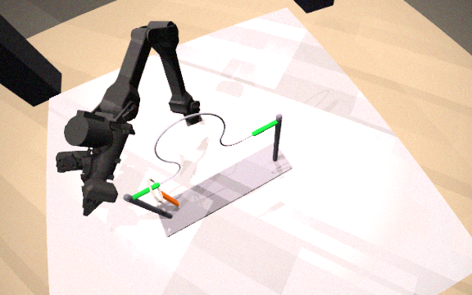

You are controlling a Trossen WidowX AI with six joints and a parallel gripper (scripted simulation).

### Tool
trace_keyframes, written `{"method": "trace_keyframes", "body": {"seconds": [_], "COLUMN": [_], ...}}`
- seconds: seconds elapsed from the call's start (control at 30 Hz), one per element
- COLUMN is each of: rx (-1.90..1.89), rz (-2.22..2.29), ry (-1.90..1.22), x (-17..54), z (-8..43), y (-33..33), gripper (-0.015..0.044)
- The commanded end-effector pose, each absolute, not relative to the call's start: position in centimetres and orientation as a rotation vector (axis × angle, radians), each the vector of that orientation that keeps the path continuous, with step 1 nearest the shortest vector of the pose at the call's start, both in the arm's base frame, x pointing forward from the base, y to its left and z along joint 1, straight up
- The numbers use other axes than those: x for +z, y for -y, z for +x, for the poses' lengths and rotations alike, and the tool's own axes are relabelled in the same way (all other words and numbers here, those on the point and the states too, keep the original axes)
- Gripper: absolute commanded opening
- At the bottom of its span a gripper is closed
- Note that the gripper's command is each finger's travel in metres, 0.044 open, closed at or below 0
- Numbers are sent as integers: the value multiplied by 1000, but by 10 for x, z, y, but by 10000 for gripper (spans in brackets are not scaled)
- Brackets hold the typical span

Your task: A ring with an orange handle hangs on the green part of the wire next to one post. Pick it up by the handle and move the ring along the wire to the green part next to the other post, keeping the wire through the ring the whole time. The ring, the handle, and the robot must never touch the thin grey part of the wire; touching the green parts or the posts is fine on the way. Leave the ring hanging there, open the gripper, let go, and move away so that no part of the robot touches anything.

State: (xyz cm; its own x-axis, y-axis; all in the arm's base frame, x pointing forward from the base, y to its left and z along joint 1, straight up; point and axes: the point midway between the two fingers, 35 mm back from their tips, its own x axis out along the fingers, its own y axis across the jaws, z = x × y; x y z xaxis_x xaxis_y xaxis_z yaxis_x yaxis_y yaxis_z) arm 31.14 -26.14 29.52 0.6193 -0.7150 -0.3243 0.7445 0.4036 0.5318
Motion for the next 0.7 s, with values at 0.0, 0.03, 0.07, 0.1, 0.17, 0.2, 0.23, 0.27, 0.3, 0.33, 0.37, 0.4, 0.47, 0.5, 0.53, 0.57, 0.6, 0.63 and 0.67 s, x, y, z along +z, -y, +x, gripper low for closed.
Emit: {"method": "trace_keyframes", "body": {"seconds": [0.0,0.03,0.07,0.1,0.17,0.2,0.23,0.27,0.3,0.33,0.37,0.4,0.47,0.5,0.53,0.57,0.6,0.63,0.67], "rx": [-960,-961,-957,-950,-929,-915,-900,-886,-871,-856,-842,-827,-797,-782,-766,-750,-729,-698,-665], "rz": [725,726,725,722,712,706,698,691,684,677,669,661,645,636,627,618,605,585,564], "ry": [-101,-106,-111,-115,-127,-134,-141,-148,-155,-161,-167,-173,-185,-190,-194,-199,-205,-212,-219], "x": [264,260,257,254,246,241,236,231,226,221,216,211,202,197,193,188,182,173,165], "z": [303,303,303,304,306,307,308,309,310,311,311,312,312,313,313,313,313,313,312], "y": [285,287,289,289,292,293,294,295,296,297,297,298,299,299,299,299,299,298,297], "gripper": [160,160,160,160,160,160,160,160,160,160,160,160,160,160,160,160,160,160,160]}}
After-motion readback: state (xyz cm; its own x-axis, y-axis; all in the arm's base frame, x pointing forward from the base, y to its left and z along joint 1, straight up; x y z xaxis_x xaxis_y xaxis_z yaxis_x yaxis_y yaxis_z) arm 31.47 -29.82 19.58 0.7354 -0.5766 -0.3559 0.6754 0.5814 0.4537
